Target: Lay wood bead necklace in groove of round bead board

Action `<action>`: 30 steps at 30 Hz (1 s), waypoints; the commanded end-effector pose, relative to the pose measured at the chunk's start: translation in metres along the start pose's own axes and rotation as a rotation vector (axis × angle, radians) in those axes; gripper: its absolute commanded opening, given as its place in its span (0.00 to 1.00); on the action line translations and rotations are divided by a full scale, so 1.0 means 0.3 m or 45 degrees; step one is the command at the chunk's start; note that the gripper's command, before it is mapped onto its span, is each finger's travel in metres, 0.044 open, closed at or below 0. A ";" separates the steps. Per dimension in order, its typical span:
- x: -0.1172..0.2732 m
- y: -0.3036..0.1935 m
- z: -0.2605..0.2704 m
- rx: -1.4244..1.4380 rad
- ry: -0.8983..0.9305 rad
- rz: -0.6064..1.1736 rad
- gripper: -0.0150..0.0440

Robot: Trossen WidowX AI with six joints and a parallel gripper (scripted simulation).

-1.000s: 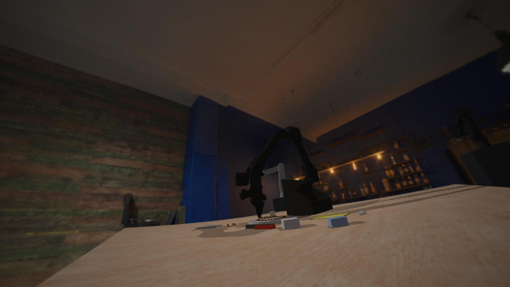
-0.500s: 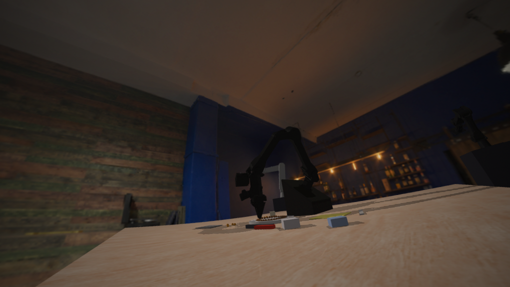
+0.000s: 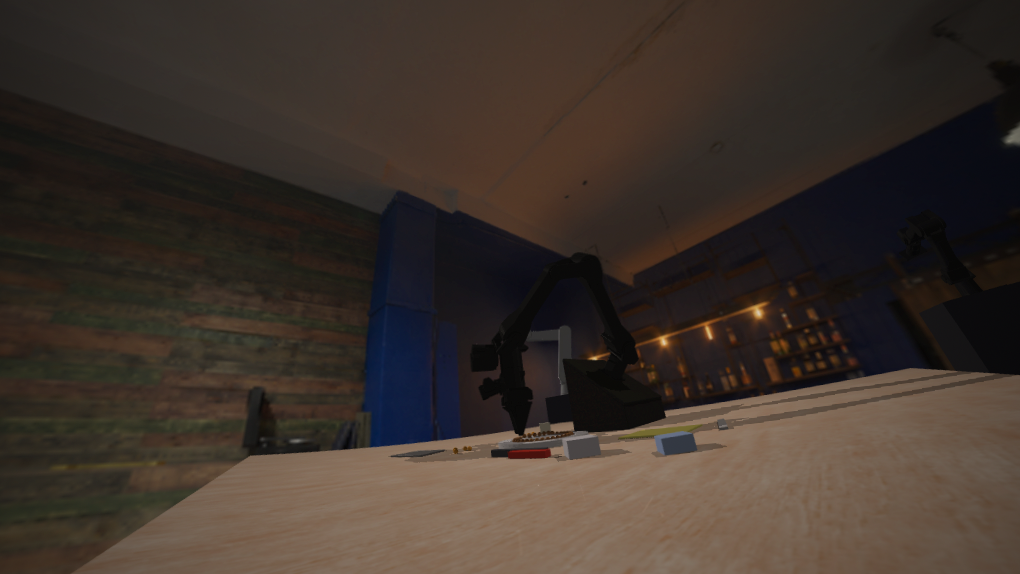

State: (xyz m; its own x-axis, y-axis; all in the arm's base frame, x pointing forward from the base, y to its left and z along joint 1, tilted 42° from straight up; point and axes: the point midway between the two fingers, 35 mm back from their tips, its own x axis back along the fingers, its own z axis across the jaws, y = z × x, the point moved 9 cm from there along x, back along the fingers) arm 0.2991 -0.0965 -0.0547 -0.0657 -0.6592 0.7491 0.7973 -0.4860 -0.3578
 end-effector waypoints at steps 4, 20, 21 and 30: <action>0.002 0.000 0.000 0.006 -0.005 0.001 1.00; 0.089 -0.208 -0.023 0.019 -0.007 0.004 0.56; 0.096 -0.234 -0.027 0.021 -0.007 0.004 0.51; 0.093 -0.272 -0.032 0.023 -0.007 0.005 0.46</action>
State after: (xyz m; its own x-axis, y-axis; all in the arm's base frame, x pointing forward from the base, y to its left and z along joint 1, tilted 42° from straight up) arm 0.2308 -0.0842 -0.0091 -0.0621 -0.6593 0.7493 0.8050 -0.4769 -0.3529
